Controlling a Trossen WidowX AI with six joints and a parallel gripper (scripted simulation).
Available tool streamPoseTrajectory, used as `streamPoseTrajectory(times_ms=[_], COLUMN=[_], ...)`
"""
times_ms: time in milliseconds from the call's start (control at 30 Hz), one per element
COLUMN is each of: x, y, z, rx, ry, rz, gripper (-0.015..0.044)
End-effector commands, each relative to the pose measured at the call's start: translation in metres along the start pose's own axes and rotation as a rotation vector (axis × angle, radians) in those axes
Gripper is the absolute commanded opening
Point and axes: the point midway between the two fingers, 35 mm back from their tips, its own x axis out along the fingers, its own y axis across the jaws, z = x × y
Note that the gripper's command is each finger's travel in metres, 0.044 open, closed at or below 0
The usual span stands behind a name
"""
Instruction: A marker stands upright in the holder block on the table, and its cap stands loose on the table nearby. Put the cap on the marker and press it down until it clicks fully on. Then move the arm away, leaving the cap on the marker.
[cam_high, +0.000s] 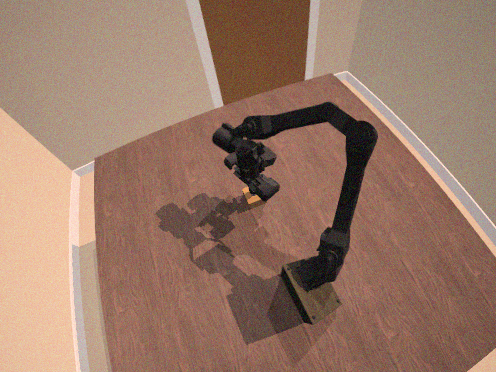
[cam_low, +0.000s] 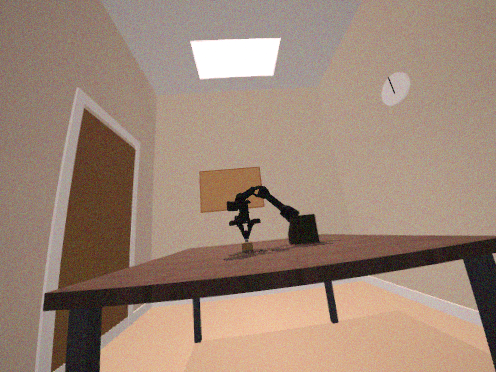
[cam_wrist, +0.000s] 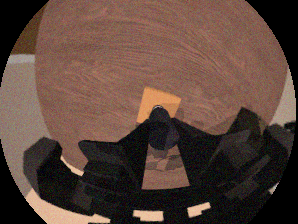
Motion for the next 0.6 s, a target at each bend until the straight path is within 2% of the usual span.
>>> streamPoseTrajectory(times_ms=[0,333,433,567], x=[0.000,0.000,-0.009,-0.065], y=[0.000,0.000,0.001,0.001], z=[0.000,0.000,0.000,-0.001], rx=[0.000,0.000,0.000,-0.001], ry=[0.000,0.000,0.001,0.003], rz=[0.000,0.000,0.001,0.001], gripper=[0.0184,0.0440,0.0440,0.0440])
